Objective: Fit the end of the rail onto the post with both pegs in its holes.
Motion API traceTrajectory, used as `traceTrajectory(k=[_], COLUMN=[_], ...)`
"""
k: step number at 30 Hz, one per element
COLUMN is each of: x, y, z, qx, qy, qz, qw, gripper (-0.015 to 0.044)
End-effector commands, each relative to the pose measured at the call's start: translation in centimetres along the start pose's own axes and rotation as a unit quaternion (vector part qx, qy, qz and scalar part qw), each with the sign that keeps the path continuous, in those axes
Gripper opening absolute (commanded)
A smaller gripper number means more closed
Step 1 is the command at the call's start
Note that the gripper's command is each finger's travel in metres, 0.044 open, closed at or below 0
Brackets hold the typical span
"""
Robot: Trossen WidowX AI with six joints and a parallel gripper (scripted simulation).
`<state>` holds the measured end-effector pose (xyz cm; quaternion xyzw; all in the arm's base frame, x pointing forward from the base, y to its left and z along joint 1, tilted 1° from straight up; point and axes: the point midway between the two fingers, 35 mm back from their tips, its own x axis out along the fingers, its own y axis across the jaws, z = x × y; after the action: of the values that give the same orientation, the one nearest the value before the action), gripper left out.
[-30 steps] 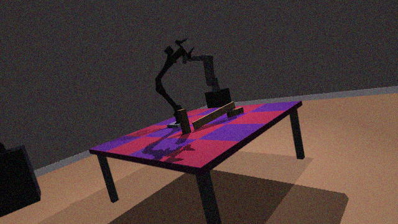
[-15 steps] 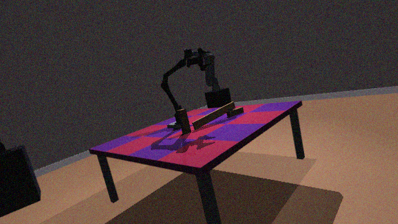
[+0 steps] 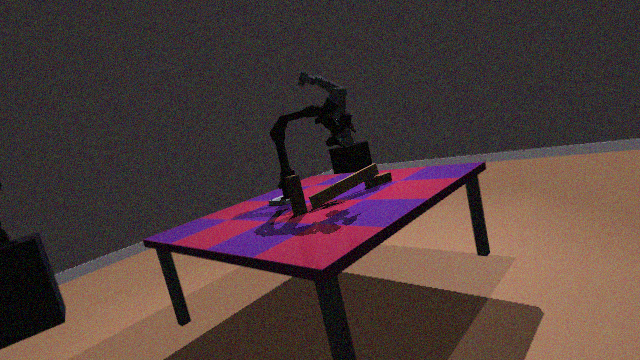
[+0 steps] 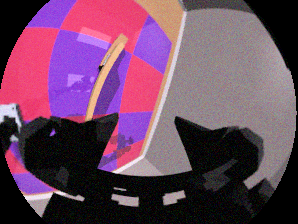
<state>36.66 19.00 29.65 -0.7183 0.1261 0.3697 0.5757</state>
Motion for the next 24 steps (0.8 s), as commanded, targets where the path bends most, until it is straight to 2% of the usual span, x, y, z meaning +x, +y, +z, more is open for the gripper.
traceTrajectory(k=[1, 10, 15, 24], x=[2.7, 6.5, 6.8, 7.1], y=[3.3, 12.0, 18.1, 18.6], z=[-3.0, -9.4, -11.9, -12.0], qx=[0.045, 0.118, 0.204, 0.208], qy=[0.017, 0.055, 0.055, 0.054], qz=[0.078, 0.252, 0.37, 0.375], qw=[0.996, 0.959, 0.905, 0.902], gripper=[0.044, 0.044, 0.044, 0.044])
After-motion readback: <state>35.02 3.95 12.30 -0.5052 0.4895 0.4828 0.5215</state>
